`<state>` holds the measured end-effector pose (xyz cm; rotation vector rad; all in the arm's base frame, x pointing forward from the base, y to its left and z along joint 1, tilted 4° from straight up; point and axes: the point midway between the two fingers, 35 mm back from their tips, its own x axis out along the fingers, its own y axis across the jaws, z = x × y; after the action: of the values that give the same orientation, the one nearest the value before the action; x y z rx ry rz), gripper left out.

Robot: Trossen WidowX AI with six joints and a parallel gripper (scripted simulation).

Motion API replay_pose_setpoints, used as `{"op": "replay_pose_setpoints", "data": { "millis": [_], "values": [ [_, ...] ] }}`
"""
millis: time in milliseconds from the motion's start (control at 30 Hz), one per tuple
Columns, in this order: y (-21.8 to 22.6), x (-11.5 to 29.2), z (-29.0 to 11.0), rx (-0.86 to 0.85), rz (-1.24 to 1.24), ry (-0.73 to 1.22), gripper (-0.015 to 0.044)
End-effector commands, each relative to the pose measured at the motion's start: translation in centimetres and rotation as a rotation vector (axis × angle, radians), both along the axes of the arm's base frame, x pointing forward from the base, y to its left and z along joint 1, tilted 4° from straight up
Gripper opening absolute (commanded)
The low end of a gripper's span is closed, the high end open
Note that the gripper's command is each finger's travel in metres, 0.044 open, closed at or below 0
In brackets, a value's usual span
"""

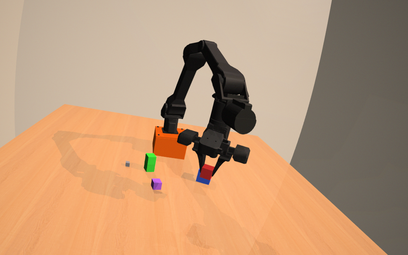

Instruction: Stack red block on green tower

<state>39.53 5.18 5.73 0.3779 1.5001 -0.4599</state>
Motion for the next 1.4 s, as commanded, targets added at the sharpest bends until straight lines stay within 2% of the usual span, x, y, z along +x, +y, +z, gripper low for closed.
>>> {"op": "replay_pose_setpoints", "data": {
  "millis": [0,267,400,1367],
  "values": [
    [0.1,0.0,1.9,-0.003,-0.003,-0.004,0.0000],
    [0.0,0.0,2.0,-0.003,-0.003,-0.004,0.0000],
    [-1.5,-1.0,2.4,-0.003,-0.002,-0.003,0.0000],
    [-11.2,-12.6,3.5,-0.012,-0.002,0.006,0.0000]
  ]
}}
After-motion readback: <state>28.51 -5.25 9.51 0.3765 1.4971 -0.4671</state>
